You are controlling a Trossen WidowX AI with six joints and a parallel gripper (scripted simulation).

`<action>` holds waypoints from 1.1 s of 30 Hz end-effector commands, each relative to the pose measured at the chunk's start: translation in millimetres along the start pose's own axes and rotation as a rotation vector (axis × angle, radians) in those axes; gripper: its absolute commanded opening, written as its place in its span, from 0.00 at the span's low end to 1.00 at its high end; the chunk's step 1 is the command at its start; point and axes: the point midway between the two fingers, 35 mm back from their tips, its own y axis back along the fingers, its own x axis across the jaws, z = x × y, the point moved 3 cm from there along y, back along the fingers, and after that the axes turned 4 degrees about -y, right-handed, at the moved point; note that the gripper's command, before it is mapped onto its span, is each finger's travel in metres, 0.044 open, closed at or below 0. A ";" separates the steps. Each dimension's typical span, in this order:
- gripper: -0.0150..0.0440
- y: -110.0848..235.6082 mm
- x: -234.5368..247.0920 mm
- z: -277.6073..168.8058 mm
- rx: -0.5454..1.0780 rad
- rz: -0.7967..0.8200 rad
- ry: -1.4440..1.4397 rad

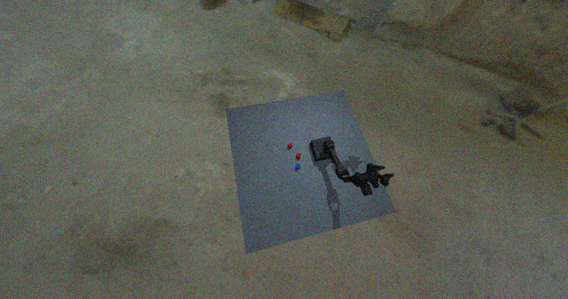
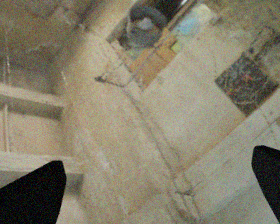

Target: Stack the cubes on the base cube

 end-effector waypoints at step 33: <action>0.70 68.2 -223.0 -392.7 1.137 0.089 1.005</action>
